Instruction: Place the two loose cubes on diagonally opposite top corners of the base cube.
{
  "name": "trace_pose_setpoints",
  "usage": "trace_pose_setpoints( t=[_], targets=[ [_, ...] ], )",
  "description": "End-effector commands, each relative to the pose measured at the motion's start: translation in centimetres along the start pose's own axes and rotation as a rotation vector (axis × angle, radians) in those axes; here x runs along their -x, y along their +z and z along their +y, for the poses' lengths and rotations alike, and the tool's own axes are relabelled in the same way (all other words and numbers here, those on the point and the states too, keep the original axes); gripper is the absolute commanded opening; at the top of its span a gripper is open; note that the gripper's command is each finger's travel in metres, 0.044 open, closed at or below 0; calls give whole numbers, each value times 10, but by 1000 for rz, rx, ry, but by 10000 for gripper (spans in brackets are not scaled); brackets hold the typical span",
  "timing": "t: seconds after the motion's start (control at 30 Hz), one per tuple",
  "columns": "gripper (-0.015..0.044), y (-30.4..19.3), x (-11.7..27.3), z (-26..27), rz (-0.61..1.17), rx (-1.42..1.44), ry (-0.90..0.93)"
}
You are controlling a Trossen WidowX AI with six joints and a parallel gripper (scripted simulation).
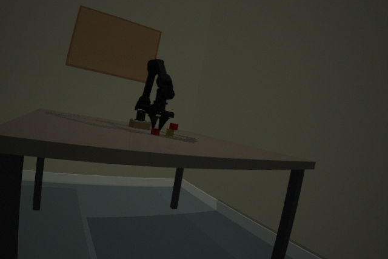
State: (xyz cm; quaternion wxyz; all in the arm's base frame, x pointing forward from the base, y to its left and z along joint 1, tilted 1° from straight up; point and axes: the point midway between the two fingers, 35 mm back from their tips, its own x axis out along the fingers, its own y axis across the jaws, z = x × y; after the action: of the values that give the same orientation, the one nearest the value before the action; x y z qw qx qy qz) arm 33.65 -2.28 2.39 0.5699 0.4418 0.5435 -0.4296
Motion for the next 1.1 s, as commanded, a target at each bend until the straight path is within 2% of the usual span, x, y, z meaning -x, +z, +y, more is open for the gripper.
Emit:
trace_pose_setpoints(
  t=[0.0, 0.13, 0.33, 0.5, 1.07],
  targets=[
    [265, 0, -9, -3, -3, -2, -8],
    [265, 0, -13, -3, -3, -2, -8],
    [108, 0, -13, -3, -3, -2, -8],
    [105, 0, -11, -3, -3, -2, -8],
    [105, 2, 41, 4, -3, -2, -7]
  ],
)
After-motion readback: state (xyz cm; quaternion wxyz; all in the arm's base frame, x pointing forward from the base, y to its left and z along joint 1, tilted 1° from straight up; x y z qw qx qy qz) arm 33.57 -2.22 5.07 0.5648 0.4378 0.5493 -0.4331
